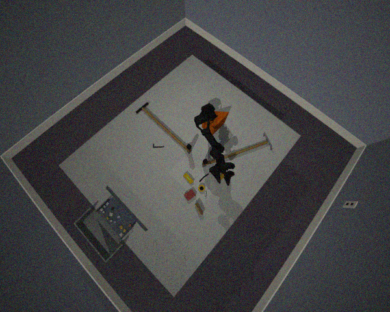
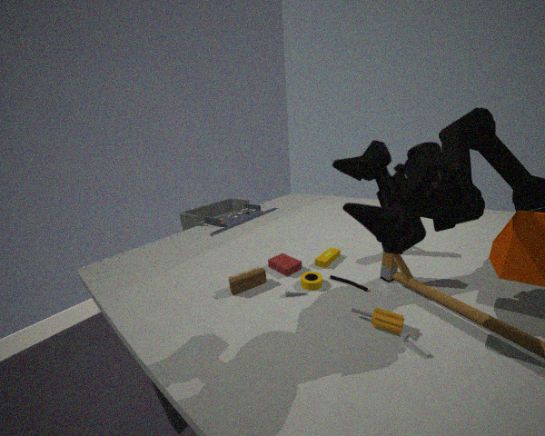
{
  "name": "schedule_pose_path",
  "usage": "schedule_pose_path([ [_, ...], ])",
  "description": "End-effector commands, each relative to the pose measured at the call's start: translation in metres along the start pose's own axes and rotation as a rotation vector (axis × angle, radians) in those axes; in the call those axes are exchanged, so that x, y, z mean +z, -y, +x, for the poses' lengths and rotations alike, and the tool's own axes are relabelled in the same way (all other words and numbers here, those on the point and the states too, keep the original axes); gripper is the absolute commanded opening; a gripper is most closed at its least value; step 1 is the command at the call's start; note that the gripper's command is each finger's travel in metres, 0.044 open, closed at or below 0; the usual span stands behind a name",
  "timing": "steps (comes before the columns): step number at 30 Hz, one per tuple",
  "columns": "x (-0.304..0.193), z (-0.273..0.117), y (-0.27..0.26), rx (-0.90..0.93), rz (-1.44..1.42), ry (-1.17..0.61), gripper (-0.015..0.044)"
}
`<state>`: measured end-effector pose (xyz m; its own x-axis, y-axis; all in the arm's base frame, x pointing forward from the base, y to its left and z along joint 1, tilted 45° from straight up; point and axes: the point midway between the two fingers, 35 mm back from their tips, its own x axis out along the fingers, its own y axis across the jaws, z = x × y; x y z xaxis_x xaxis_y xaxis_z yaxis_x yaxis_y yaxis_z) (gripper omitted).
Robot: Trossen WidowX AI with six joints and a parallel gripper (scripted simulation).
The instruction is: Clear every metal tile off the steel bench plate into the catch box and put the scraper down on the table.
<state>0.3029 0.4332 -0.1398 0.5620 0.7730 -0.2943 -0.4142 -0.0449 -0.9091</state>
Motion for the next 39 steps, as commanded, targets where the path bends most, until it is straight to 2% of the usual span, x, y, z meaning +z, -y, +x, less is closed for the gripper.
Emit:
schedule_pose_path([
  [1, 0.000, 0.000, 0.000, 0.000, 0.000, 0.000, 0.0426],
  [2, 0.002, 0.001, 0.002, 0.000, 0.000, 0.000, 0.0440],
  [27, 0.087, 0.029, 0.074, -0.001, 0.004, 0.002, 0.0440],
  [39, 0.085, 0.029, 0.072, 0.004, -0.001, 0.005, 0.0440],
])
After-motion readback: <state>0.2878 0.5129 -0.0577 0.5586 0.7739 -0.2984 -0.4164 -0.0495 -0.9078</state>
